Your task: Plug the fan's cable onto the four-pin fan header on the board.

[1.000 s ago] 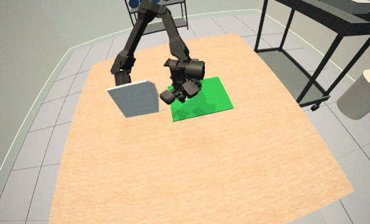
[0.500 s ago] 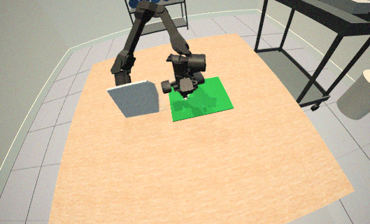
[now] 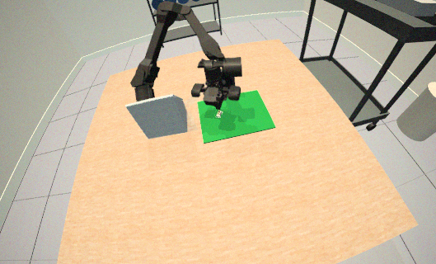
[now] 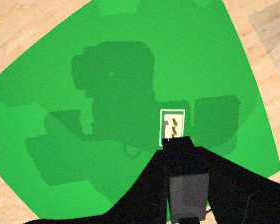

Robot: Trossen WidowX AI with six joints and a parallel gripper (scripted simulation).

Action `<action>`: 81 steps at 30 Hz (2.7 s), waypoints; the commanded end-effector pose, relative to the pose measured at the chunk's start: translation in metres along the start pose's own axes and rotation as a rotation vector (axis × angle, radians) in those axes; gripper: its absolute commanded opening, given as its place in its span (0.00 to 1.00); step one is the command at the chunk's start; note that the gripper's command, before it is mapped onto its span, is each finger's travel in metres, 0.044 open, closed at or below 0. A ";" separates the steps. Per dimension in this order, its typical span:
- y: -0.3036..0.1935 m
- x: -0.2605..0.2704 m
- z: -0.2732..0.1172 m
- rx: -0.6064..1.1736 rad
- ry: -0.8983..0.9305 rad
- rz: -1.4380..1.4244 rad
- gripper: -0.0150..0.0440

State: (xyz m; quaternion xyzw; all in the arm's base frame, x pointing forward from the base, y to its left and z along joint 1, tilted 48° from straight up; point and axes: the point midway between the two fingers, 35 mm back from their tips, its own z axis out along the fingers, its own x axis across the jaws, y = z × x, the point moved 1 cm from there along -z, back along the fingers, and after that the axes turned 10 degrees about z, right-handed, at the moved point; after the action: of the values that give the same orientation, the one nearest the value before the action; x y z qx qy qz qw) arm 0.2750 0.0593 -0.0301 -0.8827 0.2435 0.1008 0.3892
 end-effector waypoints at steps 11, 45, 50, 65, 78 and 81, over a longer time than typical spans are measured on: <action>-0.003 -0.005 -0.001 0.007 -0.003 0.108 0.25; 0.003 -0.005 0.021 0.008 -0.003 0.101 0.25; 0.003 -0.005 0.021 0.008 -0.003 0.101 0.25; 0.001 -0.005 0.021 0.008 -0.003 0.107 0.25; 0.000 -0.003 0.021 0.008 -0.003 0.102 0.25; 0.000 -0.003 0.021 0.008 -0.003 0.103 0.25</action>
State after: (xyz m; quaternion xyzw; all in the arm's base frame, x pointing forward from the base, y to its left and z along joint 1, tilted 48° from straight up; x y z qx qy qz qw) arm 0.2714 0.0756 -0.0439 -0.8687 0.2879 0.1212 0.3845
